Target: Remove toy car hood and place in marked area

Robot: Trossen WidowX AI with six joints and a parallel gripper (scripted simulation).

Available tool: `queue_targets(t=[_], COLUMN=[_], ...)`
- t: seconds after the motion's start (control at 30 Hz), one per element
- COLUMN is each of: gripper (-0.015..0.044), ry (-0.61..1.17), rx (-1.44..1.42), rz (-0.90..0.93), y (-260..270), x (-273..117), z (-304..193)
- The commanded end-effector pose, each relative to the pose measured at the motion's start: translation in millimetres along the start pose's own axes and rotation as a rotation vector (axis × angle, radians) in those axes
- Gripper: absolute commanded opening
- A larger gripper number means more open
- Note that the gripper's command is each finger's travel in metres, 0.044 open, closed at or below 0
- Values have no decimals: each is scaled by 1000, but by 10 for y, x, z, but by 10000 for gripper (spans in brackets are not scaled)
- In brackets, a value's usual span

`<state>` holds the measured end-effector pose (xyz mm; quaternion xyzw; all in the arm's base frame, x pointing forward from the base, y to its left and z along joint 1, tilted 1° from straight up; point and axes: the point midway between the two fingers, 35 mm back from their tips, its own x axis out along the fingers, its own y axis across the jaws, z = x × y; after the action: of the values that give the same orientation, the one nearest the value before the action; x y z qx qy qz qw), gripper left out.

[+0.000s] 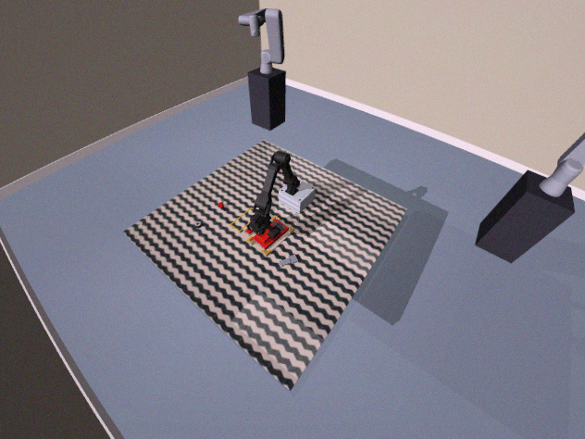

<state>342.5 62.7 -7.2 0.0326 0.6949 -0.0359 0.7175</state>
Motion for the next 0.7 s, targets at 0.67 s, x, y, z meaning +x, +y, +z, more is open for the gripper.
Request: queue_targets(t=[0.67], gripper=[0], ry=[-7], rx=[0], rz=[2], y=[7], x=[-412], z=[21])
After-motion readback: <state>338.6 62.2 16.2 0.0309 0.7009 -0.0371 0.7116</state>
